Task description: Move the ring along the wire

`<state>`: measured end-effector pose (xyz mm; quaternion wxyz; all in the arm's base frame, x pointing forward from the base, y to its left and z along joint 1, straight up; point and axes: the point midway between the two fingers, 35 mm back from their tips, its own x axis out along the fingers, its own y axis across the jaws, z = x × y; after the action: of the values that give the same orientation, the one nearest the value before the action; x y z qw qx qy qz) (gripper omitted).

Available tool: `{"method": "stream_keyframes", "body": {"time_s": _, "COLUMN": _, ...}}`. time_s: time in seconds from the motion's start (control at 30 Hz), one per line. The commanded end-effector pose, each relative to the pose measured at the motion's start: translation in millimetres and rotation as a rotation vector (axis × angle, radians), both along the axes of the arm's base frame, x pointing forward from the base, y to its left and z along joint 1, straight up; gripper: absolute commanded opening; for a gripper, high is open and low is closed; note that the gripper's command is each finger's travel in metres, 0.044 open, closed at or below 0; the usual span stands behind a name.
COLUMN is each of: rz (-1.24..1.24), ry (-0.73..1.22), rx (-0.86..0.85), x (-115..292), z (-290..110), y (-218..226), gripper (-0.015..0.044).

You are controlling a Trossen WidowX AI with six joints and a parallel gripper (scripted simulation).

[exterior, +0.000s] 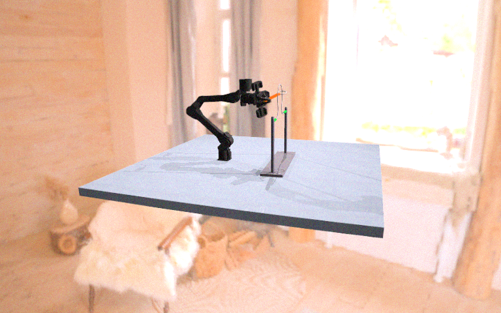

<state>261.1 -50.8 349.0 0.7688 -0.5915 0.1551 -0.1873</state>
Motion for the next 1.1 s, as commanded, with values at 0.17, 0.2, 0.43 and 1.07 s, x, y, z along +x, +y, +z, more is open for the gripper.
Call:
{"method": "stream_keyframes", "body": {"time_s": 0.17, "rz": -0.007, "ry": -0.008, "rx": -0.143, "x": -1, "z": 4, "y": -2, "gripper": -0.015}}
{"method": "stream_keyframes", "body": {"time_s": 0.2, "rz": -0.007, "ry": -0.01, "rx": -0.158, "x": -1, "z": 5, "y": -2, "gripper": -0.015}}
{"method": "stream_keyframes", "body": {"time_s": 0.43, "rz": -0.008, "ry": -0.019, "rx": -0.26, "x": -1, "z": 9, "y": -3, "gripper": -0.015}}
{"method": "stream_keyframes", "body": {"time_s": 1.07, "rz": -0.012, "ry": -0.042, "rx": -0.525, "x": -1, "z": 20, "y": -2, "gripper": -0.015}}
